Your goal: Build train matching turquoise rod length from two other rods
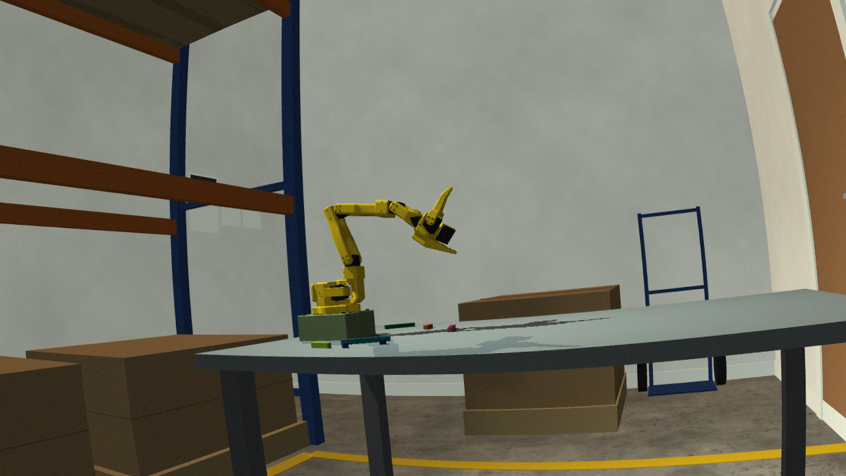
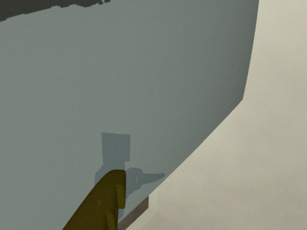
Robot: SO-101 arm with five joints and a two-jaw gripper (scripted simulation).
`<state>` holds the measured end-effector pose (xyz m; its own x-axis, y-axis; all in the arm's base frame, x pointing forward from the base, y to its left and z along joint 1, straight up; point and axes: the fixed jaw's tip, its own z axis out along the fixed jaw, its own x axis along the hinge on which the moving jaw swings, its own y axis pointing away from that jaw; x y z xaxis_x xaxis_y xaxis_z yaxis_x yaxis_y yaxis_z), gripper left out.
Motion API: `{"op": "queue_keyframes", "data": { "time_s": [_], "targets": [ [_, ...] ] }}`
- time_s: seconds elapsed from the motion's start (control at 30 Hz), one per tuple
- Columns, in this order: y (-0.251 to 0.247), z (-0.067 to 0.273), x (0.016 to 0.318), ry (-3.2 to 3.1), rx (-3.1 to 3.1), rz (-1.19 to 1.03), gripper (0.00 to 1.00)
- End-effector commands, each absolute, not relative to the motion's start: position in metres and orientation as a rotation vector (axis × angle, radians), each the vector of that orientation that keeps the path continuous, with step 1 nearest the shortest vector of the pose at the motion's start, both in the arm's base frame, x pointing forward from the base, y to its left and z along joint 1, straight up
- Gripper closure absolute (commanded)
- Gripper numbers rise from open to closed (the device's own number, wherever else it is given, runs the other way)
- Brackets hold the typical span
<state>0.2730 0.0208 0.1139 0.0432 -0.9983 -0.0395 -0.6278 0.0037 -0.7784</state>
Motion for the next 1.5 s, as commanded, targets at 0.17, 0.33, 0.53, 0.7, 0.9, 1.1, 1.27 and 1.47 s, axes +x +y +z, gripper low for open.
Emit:
{"op": "queue_keyframes", "data": {
  "time_s": [0.17,0.33,0.53,0.7,0.9,1.1,1.27,1.47],
  "targets": [
    [0.02,0.108,0.261,1.68,-1.751,-0.715,0.0],
    [0.02,0.11,0.262,1.684,-1.743,-0.713,0.0],
    [0.019,0.106,0.255,1.715,-1.759,-0.684,0.0],
    [0.019,0.104,0.25,1.74,-1.772,-0.66,0.0],
    [0.019,0.105,0.25,1.737,-1.779,-0.661,0.0],
    [0.019,0.102,0.244,1.751,-1.809,-0.642,0.0],
    [0.018,0.099,0.238,1.763,-1.834,-0.625,0.0],
    [0.018,0.101,0.239,1.768,-1.828,-0.623,0.0]
  ]
}}
